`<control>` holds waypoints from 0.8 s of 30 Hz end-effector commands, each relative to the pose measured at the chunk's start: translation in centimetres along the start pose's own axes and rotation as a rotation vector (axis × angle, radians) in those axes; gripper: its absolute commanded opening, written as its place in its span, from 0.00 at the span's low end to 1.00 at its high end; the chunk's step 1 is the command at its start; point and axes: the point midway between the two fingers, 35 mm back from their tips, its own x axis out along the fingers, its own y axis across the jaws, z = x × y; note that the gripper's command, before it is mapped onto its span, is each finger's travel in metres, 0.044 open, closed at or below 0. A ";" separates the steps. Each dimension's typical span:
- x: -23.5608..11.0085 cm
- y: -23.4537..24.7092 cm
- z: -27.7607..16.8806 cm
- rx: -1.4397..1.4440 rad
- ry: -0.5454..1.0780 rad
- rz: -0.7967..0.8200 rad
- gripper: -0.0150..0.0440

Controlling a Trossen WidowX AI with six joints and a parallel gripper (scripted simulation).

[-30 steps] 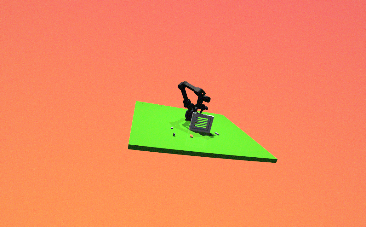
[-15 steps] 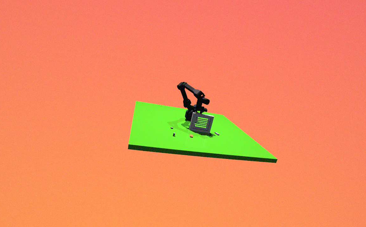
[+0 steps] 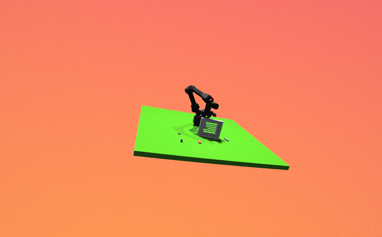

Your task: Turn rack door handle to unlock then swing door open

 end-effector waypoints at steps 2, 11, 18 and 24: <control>0.1 0.0 -0.1 -0.006 0.000 -0.002 0.31; 0.1 0.0 -0.1 0.166 0.000 -0.002 0.30; 0.1 0.0 -0.1 0.511 -0.001 -0.002 0.30; 0.1 0.0 -0.1 0.806 -0.001 -0.002 0.30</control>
